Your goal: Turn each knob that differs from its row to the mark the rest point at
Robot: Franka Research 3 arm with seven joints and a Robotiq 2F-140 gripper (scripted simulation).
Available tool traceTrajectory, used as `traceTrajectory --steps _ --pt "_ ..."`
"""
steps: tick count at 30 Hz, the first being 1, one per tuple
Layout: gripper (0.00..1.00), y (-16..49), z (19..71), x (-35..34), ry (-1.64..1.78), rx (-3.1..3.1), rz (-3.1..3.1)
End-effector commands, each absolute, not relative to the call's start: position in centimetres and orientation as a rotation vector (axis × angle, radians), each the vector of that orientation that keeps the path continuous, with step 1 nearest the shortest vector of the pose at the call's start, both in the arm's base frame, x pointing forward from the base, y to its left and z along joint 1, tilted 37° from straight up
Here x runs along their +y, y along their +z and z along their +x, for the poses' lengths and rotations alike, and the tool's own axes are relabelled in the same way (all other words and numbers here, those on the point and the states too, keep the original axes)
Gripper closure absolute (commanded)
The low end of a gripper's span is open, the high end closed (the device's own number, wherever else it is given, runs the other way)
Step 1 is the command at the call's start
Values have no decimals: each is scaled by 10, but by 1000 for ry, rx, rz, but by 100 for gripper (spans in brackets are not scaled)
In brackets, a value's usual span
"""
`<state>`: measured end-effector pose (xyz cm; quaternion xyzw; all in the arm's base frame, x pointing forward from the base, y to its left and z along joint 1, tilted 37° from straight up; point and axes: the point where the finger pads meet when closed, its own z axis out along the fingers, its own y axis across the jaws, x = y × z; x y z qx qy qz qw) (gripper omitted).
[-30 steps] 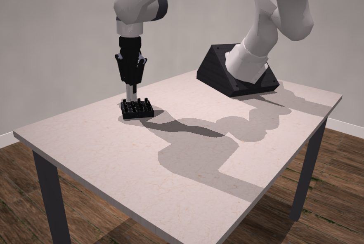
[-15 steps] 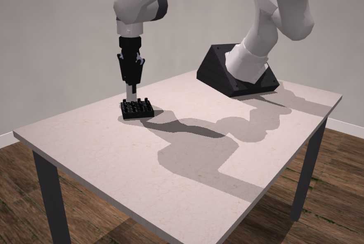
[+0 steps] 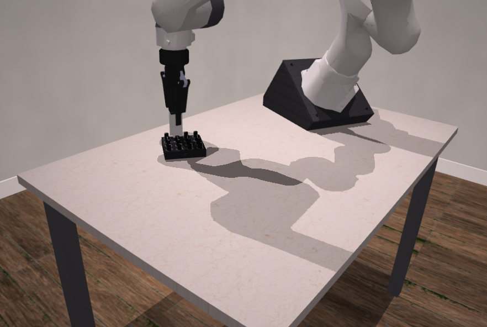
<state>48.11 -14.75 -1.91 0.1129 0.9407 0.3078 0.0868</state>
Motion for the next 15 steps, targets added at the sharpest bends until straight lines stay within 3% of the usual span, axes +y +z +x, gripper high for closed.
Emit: traceTrajectory --steps 1,15 --pt "95 -19 483 -148 945 2814 561" --pt "95 -19 483 -148 971 2803 797"
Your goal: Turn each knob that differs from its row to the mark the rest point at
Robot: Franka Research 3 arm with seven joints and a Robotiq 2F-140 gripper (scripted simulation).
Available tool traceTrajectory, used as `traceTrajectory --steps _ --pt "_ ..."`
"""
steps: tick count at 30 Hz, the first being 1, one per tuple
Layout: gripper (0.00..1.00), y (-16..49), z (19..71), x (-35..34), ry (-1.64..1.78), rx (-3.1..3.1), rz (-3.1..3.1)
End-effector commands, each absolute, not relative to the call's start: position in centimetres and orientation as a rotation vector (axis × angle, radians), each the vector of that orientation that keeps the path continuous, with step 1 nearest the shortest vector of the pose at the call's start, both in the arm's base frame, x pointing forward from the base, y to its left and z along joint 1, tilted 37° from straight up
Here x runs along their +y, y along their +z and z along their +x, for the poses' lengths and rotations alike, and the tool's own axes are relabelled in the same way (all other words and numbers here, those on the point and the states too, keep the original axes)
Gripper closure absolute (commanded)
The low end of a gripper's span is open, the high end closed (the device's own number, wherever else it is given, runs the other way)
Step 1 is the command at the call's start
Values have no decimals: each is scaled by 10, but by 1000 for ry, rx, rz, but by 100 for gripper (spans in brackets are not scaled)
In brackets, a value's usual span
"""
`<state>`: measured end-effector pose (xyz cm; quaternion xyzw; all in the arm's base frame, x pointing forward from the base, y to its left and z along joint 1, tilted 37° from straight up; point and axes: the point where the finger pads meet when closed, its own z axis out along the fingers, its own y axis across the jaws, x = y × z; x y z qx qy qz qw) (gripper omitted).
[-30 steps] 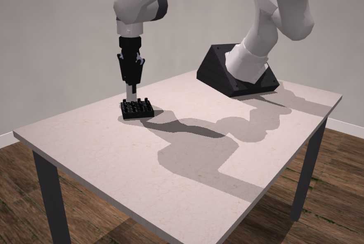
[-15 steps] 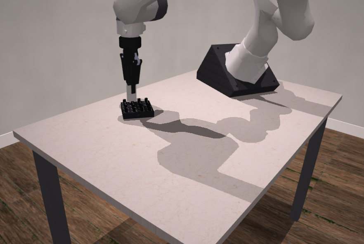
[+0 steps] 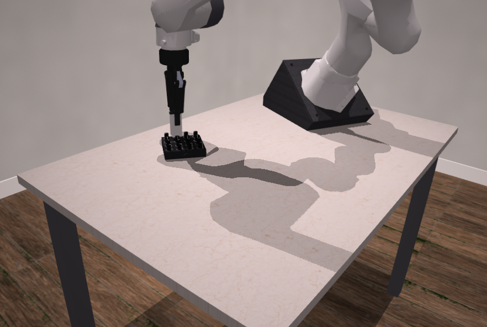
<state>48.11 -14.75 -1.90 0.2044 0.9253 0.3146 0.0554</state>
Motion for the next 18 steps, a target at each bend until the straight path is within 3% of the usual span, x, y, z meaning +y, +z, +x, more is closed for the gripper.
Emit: traceTrajectory --steps 1,18 --pt "95 -19 483 -148 973 2802 811" --pt "95 -19 483 -148 982 2791 912"
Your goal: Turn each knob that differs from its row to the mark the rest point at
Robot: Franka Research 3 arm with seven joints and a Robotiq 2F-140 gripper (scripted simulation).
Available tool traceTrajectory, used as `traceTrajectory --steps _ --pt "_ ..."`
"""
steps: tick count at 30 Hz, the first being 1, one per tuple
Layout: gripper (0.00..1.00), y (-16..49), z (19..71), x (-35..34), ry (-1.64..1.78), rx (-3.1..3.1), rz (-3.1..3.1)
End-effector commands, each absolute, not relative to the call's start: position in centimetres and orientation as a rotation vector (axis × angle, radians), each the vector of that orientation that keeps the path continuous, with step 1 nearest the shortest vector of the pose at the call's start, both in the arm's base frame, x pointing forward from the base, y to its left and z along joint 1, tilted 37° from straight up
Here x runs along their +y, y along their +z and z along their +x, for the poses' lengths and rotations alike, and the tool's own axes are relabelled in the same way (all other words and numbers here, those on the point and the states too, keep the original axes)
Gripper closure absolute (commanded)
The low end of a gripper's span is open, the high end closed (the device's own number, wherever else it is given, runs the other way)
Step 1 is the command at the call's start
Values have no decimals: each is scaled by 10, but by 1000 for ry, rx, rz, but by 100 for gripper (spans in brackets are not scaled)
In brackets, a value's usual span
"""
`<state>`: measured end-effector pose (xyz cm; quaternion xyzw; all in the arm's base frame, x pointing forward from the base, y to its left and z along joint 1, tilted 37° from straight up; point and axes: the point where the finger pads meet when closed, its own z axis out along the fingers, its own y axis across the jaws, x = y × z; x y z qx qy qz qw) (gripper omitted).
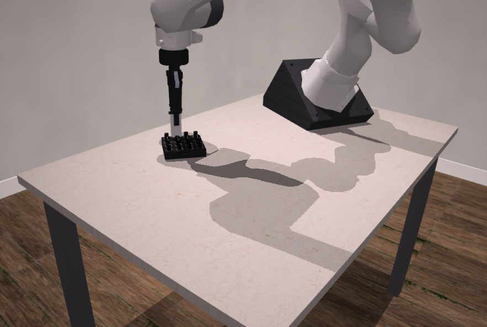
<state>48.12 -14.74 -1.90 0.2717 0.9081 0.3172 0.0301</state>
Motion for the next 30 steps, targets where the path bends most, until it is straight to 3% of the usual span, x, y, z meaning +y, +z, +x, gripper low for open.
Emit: traceTrajectory --steps 1,17,18,30 --pt "95 -19 483 -148 982 2791 913" --pt "95 -19 483 -148 982 2791 914" --pt "88 -19 483 -148 982 2791 914" --pt "88 -19 483 -148 982 2791 914"
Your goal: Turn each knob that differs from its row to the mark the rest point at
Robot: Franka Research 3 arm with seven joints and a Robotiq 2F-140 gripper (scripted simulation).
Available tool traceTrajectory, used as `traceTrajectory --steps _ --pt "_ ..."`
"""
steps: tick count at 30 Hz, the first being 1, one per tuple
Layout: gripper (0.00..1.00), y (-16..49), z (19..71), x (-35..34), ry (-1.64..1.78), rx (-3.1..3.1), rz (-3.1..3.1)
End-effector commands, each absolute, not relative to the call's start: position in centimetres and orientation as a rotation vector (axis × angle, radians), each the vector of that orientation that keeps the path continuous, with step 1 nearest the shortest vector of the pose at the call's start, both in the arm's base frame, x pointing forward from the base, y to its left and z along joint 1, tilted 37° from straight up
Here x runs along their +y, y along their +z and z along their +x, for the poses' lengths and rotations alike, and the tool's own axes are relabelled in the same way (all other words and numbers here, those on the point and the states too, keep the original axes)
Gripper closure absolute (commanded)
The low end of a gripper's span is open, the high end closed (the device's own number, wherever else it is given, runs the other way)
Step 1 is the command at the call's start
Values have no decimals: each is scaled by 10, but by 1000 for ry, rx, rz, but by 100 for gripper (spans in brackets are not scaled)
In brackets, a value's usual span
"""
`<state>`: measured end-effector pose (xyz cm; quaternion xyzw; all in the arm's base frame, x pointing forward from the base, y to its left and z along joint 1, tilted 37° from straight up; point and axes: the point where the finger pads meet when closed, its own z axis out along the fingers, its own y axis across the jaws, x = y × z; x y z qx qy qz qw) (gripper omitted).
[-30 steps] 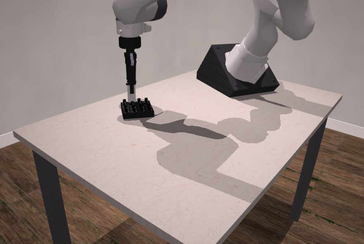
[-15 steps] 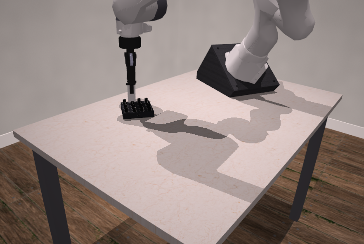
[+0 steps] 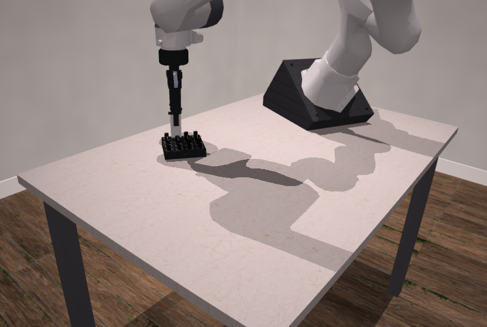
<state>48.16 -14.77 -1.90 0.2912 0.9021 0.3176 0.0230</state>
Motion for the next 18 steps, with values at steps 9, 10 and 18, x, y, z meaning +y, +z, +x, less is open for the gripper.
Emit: traceTrajectory --steps 9,10,18 --pt "88 -19 483 -148 982 2791 914" --pt "88 -19 483 -148 982 2791 914" --pt "88 -11 480 -154 982 2791 914"
